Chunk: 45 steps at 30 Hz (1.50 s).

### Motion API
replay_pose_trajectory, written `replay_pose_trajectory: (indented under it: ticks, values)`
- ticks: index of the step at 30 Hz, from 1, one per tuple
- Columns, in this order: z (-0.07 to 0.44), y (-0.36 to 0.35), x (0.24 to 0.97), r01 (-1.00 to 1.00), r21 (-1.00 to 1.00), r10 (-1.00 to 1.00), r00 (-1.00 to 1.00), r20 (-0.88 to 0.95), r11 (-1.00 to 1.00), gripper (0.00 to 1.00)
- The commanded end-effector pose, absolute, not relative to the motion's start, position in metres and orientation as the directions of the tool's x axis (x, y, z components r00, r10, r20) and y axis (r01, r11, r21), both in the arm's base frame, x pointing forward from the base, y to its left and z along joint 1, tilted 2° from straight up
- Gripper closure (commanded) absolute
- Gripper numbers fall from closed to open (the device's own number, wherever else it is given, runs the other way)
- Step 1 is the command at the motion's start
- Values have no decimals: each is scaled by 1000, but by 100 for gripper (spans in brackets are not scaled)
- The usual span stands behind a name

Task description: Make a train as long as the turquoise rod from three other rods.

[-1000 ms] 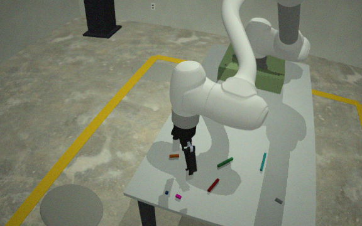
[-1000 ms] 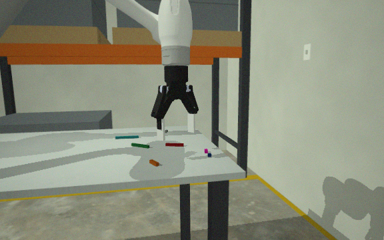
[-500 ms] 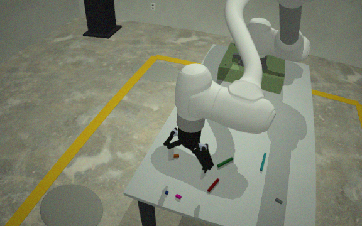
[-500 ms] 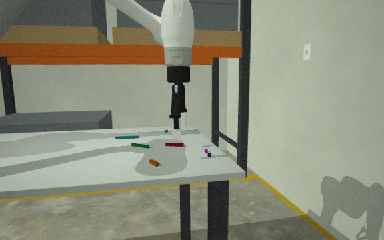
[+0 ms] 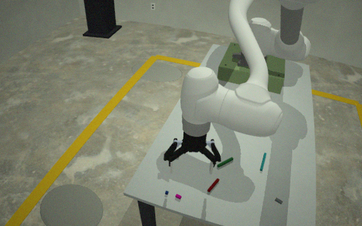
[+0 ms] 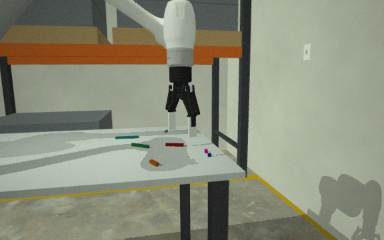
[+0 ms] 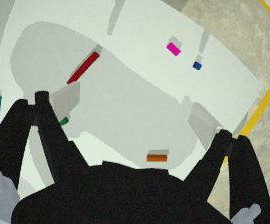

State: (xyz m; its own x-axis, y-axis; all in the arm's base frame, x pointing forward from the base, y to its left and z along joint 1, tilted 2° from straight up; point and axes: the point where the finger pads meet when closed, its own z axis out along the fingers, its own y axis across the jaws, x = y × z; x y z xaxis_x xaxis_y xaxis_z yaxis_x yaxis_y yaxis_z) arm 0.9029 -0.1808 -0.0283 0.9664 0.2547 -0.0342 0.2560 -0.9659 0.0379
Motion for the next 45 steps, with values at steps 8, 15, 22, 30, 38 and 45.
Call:
replay_pose_trajectory:
  ticks: [8, 15, 22, 30, 38, 45]
  values:
    - [-29, -168, 910, 592, 16, 591, 806, -40, -806, 0]
    - [-29, -166, 911, 647, 13, 646, 762, -41, -762, 0]
    - [-29, -166, 911, 647, 13, 646, 762, -41, -762, 0]
    - [-29, -166, 911, 647, 13, 646, 762, -41, -762, 0]
    - [-29, -166, 911, 647, 13, 646, 762, -41, -762, 0]
    - [-29, -166, 911, 647, 13, 646, 762, -41, -762, 0]
